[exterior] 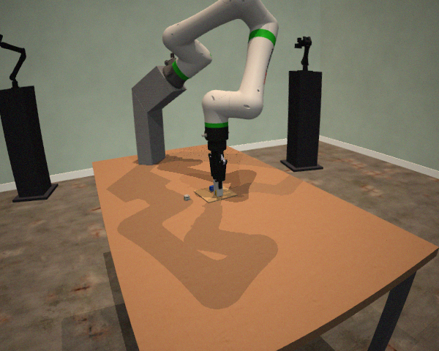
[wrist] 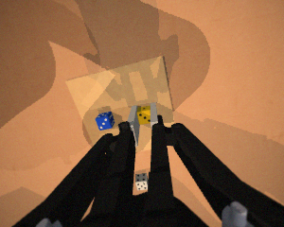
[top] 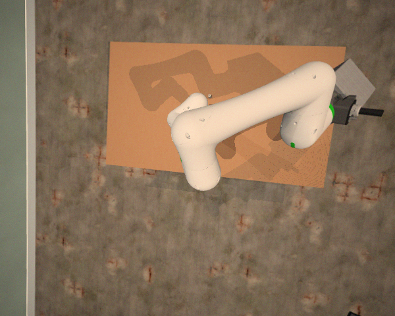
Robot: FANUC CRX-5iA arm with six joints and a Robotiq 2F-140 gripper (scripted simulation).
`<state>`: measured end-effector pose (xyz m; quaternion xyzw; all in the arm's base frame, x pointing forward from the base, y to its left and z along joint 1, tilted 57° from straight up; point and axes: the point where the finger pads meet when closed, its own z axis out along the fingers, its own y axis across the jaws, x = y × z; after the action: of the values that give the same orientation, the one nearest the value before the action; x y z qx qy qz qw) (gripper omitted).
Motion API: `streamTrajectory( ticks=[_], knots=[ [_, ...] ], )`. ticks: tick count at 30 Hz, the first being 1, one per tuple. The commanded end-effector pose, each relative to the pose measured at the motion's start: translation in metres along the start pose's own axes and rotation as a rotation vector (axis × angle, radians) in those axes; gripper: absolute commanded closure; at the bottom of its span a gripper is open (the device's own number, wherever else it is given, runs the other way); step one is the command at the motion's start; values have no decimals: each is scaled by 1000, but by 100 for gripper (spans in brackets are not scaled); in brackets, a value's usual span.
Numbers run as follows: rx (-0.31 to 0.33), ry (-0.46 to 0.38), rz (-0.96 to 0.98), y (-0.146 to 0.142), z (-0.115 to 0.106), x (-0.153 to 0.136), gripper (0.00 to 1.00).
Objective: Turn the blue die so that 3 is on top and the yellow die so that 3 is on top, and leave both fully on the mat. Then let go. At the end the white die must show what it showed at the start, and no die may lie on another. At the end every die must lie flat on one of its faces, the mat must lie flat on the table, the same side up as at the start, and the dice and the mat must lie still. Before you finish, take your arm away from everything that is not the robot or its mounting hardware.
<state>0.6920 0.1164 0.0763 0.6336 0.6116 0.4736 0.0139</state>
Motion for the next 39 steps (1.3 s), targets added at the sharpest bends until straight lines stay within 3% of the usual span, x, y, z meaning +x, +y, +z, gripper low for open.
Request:
streamTrajectory(
  ticks=[1,15,28,34,39],
  knots=[
    [0,0,0,0,0,0,91],
    [0,0,0,0,0,0,79],
    [0,0,0,0,-1,0,79],
    [0,0,0,0,-8,0,79],
    [0,0,0,0,-28,0,79]
  ],
)
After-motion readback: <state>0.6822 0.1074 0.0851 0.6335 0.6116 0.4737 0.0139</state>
